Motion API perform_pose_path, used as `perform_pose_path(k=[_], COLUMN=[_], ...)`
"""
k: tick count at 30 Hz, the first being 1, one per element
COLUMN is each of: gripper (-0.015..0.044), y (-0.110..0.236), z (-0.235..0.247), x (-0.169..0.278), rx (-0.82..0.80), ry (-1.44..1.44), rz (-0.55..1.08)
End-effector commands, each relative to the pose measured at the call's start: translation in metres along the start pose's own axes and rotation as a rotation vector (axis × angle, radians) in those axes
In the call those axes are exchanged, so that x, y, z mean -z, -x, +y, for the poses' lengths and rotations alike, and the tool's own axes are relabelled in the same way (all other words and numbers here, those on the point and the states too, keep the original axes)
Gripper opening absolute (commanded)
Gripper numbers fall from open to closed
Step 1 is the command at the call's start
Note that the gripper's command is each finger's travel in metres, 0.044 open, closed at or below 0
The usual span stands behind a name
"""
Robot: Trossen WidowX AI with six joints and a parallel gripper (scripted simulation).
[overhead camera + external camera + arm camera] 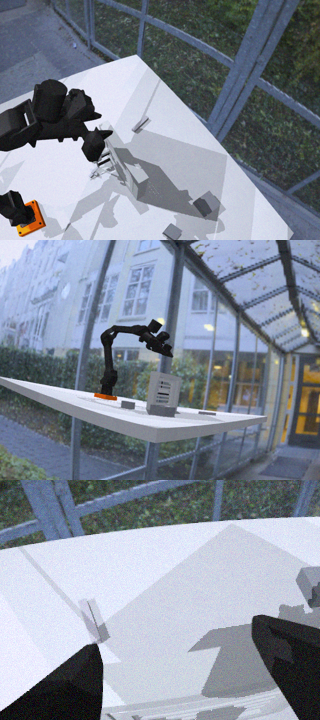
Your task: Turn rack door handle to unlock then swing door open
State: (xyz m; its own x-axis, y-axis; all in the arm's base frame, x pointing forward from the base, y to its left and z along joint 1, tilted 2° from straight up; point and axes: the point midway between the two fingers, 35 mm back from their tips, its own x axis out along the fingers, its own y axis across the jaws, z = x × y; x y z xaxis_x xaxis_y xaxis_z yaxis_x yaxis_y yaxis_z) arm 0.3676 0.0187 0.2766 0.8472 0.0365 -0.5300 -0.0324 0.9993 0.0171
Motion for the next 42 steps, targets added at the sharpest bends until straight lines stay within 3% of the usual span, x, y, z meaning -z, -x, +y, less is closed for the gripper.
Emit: perform_pose_path(k=[1,20,42], gripper=[0.0296,0.0296,0.0296], y=[-0.011,-0.026,-0.017], z=[0.004,0.017,0.028], x=[0.008,0.039,0.068], rx=[-0.01,-0.017,0.006], ry=[-0.009,-0.021,-0.024], rz=[0.114,0.534,0.965])
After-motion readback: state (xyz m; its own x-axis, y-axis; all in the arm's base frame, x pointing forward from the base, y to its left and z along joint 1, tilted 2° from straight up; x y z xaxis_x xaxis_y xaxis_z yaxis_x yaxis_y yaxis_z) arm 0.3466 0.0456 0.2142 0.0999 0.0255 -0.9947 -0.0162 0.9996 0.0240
